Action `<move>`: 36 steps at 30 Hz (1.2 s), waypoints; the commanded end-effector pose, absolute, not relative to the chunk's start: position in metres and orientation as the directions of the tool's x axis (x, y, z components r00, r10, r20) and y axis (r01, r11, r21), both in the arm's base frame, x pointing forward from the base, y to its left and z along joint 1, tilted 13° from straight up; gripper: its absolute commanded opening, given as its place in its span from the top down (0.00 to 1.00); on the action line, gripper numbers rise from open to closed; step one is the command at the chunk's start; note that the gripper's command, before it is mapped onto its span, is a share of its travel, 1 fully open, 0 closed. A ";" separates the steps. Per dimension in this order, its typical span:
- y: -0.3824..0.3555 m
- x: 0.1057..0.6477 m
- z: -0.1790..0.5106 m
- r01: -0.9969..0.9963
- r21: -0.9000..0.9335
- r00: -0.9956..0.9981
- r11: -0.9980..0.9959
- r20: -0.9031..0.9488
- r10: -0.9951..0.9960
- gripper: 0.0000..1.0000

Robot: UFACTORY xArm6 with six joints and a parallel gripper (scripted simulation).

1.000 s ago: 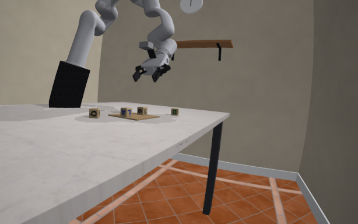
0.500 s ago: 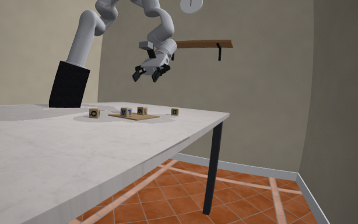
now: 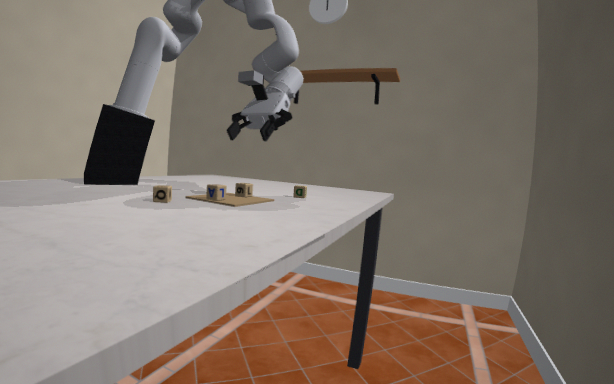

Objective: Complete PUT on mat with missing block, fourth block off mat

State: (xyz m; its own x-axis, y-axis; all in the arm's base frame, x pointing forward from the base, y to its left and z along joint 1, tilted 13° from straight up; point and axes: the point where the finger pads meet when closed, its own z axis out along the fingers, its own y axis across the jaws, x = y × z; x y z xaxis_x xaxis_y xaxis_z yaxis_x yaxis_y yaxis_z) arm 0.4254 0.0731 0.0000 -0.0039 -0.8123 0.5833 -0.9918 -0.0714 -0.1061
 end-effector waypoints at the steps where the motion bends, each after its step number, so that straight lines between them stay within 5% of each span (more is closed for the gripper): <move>1: 0.073 0.427 0.001 -0.991 -0.109 -0.006 -0.071 0.582 -0.813 0.00; 36: -0.021 0.431 -0.017 -0.992 -0.109 -0.006 -0.071 0.582 -0.813 0.00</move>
State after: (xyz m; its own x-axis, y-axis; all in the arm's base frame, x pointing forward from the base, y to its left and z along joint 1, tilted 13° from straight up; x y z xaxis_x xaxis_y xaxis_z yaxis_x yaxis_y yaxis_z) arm 0.4301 -0.0203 -0.0179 -0.0032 -0.8127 0.5827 -0.9918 -0.0720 -0.1059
